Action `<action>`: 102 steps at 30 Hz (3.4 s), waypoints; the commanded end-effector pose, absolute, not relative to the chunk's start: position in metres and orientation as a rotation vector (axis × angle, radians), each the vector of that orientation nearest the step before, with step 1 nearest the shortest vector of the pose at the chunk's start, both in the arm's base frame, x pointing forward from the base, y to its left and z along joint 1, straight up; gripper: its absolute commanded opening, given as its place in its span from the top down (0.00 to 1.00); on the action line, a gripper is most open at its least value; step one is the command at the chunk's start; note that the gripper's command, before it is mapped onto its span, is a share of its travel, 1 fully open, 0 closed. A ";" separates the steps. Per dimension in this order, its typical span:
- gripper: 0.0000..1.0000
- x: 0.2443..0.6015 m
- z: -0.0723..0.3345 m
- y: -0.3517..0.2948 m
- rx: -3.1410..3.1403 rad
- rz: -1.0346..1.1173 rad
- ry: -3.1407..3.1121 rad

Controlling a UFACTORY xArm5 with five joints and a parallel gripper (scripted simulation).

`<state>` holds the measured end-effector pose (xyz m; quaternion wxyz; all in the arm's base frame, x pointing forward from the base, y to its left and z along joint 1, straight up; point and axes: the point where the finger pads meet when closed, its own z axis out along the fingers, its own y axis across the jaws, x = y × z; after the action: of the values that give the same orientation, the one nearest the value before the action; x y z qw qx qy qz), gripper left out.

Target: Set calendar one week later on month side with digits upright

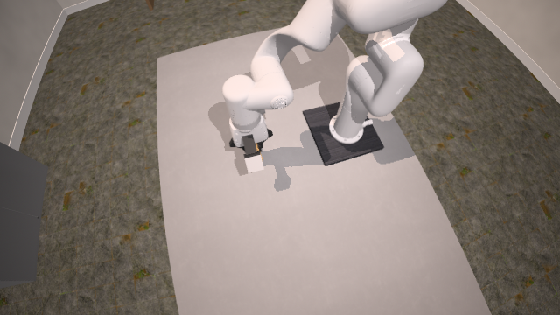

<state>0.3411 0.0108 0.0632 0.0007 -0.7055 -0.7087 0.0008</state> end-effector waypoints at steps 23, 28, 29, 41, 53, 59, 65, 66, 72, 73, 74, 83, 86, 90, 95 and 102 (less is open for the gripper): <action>0.71 0.342 0.058 0.011 -2.217 -0.001 -2.227; 0.71 0.342 0.055 0.011 -2.217 -0.001 -2.227; 0.71 0.342 0.054 0.011 -2.217 -0.001 -2.227; 0.71 0.342 0.045 0.011 -2.217 -0.001 -2.227; 0.71 0.342 0.040 0.011 -2.217 -0.001 -2.227; 0.71 0.342 0.039 0.011 -2.217 -0.001 -2.227; 0.71 0.342 0.039 0.011 -2.217 -0.001 -2.227; 0.71 0.342 0.039 0.011 -2.217 -0.001 -2.227; 0.71 0.342 0.039 0.011 -2.217 -0.001 -2.227; 0.71 0.342 0.039 0.011 -2.217 -0.001 -2.227; 0.71 0.342 0.039 0.011 -2.217 -0.001 -2.227; 0.71 0.342 0.039 0.011 -2.217 -0.001 -2.227; 0.71 0.342 0.039 0.011 -2.217 -0.001 -2.227; 0.71 0.342 0.039 0.011 -2.217 -0.001 -2.227; 0.71 0.342 0.039 0.011 -2.217 -0.001 -2.227; 0.71 0.342 0.039 0.011 -2.217 -0.001 -2.227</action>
<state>0.3408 0.0108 0.0382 0.0007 -0.7056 -0.7086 0.0007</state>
